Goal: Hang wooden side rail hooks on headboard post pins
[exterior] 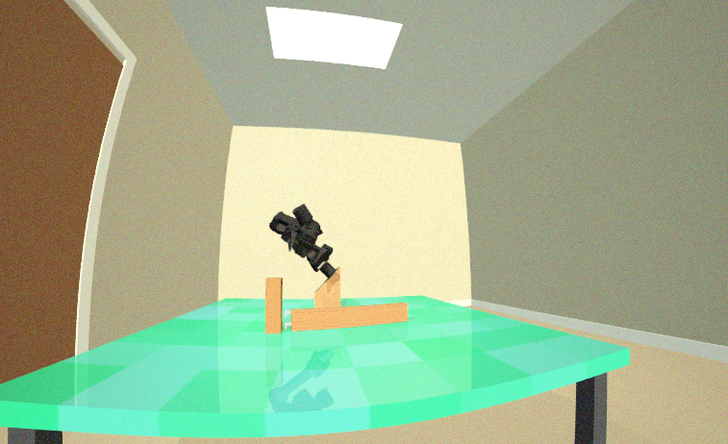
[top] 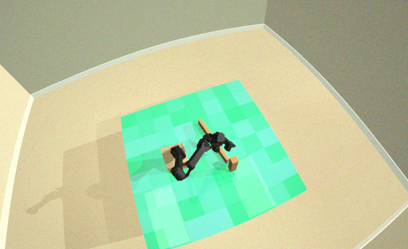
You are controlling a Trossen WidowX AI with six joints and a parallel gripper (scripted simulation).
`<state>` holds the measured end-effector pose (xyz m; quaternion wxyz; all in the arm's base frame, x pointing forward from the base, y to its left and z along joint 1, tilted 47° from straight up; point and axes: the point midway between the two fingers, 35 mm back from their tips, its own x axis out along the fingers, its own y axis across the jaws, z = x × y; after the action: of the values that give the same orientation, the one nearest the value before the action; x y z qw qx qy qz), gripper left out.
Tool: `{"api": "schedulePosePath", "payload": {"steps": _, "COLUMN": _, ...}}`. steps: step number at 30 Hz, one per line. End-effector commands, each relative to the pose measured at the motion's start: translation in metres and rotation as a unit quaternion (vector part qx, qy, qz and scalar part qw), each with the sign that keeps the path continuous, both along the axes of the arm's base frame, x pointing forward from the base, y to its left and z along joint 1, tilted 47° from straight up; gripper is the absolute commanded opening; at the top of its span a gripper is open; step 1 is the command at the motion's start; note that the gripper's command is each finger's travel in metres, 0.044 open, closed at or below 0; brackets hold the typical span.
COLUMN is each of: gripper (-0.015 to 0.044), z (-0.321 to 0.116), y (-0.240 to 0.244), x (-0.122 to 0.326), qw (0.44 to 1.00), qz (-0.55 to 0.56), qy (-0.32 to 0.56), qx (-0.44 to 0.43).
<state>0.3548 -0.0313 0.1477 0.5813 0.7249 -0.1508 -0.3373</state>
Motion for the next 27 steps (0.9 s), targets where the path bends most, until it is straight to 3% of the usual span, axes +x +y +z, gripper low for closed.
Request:
{"api": "schedulePosePath", "payload": {"steps": 1, "gripper": 0.044, "z": -0.04, "y": -0.047, "x": -0.041, "qw": 0.956, "qz": -0.146, "qy": -0.158, "qx": 0.2}}
{"api": "schedulePosePath", "payload": {"steps": 9, "gripper": 0.044, "z": -0.056, "y": -0.086, "x": -0.074, "qw": 0.897, "qz": -0.253, "qy": -0.252, "qx": 0.261}}
{"api": "schedulePosePath", "payload": {"steps": 27, "gripper": 0.044, "z": -0.056, "y": -0.087, "x": -0.075, "qw": 0.896, "qz": -0.255, "qy": -0.254, "qx": 0.262}}
